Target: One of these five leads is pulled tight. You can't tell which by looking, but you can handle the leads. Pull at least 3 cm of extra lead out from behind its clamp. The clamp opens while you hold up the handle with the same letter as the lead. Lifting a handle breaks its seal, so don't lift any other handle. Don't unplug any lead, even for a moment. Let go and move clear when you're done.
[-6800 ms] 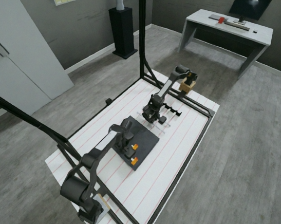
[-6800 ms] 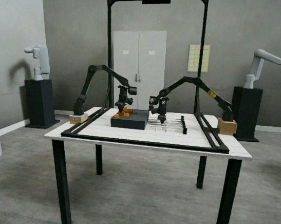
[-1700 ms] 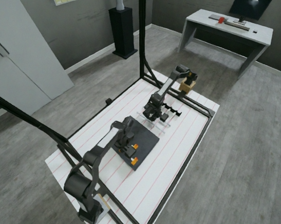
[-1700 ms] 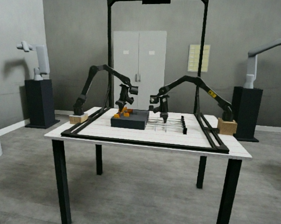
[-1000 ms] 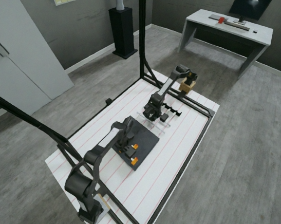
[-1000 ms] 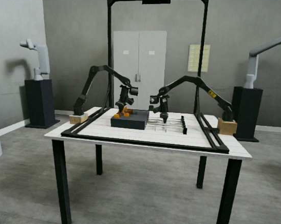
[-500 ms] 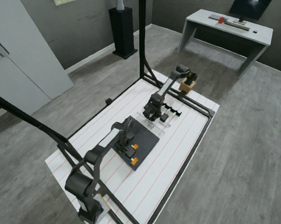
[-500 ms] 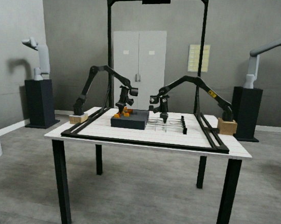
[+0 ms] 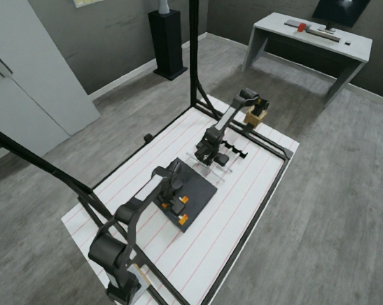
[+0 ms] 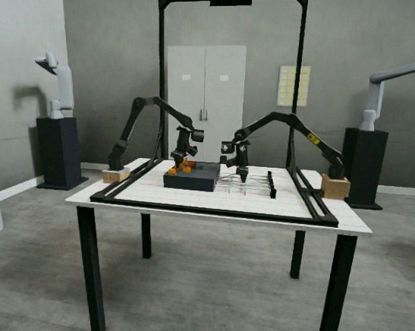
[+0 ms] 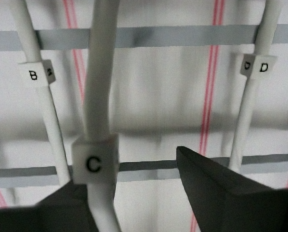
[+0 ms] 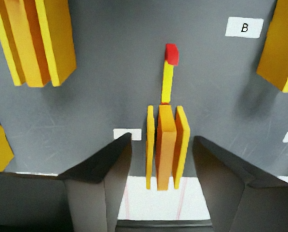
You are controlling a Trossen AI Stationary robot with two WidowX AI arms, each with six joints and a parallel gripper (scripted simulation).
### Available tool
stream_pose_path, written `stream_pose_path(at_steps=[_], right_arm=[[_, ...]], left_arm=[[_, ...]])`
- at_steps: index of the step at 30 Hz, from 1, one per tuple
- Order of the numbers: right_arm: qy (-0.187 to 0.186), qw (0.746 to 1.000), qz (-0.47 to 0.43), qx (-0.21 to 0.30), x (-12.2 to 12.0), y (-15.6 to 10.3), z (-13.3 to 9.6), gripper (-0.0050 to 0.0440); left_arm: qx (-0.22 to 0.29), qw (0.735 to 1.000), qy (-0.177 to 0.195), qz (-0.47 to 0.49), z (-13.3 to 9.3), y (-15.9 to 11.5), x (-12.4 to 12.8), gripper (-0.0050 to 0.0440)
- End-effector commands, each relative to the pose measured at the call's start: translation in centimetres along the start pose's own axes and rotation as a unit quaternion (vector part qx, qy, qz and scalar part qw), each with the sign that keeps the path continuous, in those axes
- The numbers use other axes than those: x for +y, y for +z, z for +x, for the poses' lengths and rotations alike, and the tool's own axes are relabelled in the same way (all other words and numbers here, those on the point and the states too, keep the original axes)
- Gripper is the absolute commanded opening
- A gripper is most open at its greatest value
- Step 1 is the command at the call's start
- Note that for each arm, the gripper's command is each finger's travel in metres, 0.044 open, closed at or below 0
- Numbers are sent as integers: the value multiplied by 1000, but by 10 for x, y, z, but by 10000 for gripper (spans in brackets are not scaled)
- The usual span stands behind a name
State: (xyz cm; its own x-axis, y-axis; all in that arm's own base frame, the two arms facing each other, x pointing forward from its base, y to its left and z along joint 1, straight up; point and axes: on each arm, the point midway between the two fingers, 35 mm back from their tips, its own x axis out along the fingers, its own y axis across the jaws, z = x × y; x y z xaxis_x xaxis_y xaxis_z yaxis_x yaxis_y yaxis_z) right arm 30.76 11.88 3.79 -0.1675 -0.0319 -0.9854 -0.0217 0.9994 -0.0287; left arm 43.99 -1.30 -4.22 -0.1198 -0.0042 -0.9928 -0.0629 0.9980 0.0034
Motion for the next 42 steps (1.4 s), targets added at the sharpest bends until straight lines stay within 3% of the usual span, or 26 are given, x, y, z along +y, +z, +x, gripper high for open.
stream_pose_path(at_steps=[1,9,24,26,27,42], right_arm=[[4,1000,0,-12,1,2,-8,209],[4,1000,0,-12,1,2,-8,209],[4,1000,0,-12,-2,-13,-96,209],[4,1000,0,-12,-2,-13,-96,209],[4,1000,0,-10,-2,-11,-81,209],[4,1000,0,-10,-2,-13,-96,209]], left_arm=[[-16,1000,1,0,-13,4,0,209],[-16,1000,1,0,-13,4,0,209],[-17,1000,-1,0,-150,-12,0,209],[-17,1000,-1,0,-150,-12,0,209],[-21,1000,-1,2,-127,-10,0,209],[-21,1000,-1,2,-150,-12,0,209]])
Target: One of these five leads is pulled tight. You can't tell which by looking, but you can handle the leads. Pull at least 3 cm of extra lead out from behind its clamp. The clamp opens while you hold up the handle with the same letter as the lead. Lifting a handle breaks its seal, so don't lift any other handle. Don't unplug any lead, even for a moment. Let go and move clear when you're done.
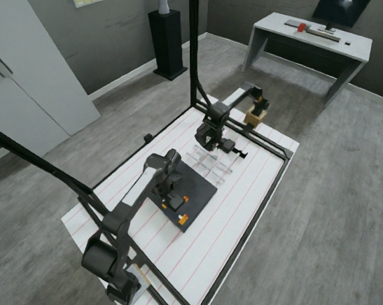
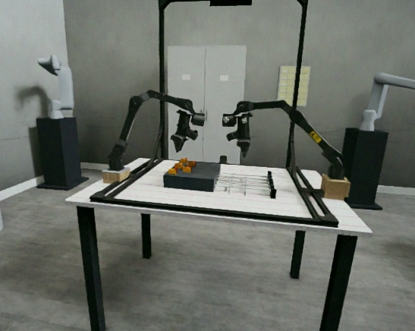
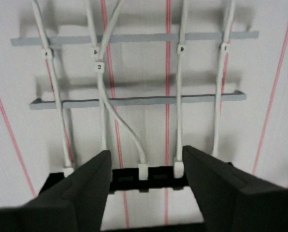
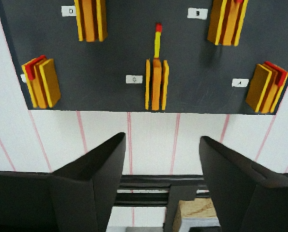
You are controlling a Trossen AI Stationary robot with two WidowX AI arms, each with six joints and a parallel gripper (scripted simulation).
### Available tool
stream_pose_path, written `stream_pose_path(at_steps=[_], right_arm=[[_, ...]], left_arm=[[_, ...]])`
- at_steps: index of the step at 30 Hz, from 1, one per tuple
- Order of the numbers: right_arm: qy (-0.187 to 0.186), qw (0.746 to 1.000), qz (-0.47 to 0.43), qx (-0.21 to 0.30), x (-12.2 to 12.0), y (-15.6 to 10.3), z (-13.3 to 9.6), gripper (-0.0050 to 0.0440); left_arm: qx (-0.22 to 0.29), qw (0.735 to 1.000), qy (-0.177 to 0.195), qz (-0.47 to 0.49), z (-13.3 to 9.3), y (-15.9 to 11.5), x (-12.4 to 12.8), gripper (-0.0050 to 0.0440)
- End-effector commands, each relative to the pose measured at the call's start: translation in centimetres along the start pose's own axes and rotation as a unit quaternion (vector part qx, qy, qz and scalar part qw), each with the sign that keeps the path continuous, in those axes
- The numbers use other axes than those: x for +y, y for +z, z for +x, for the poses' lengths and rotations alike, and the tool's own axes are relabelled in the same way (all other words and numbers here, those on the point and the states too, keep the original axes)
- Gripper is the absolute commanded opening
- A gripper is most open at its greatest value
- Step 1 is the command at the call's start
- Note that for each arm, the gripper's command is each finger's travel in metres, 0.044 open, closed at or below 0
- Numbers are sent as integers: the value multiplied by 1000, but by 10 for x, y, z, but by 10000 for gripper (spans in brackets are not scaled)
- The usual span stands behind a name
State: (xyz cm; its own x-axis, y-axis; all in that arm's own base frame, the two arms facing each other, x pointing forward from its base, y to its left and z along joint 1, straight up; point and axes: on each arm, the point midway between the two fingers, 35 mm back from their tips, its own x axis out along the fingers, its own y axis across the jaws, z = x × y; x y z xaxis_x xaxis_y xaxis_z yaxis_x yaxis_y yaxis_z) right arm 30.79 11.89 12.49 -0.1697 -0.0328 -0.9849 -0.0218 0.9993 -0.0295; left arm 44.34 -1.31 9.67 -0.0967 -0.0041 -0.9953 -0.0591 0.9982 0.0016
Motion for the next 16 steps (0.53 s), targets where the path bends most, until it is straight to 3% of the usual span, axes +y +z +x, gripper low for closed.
stream_pose_path(at_steps=[1,16], right_arm=[[4,1000,0,-11,1,1,-10,209],[4,1000,0,-12,0,0,-8,209]], left_arm=[[-9,1000,-1,0,-12,1,0,209],[-17,1000,-1,0,-14,0,0,209]])
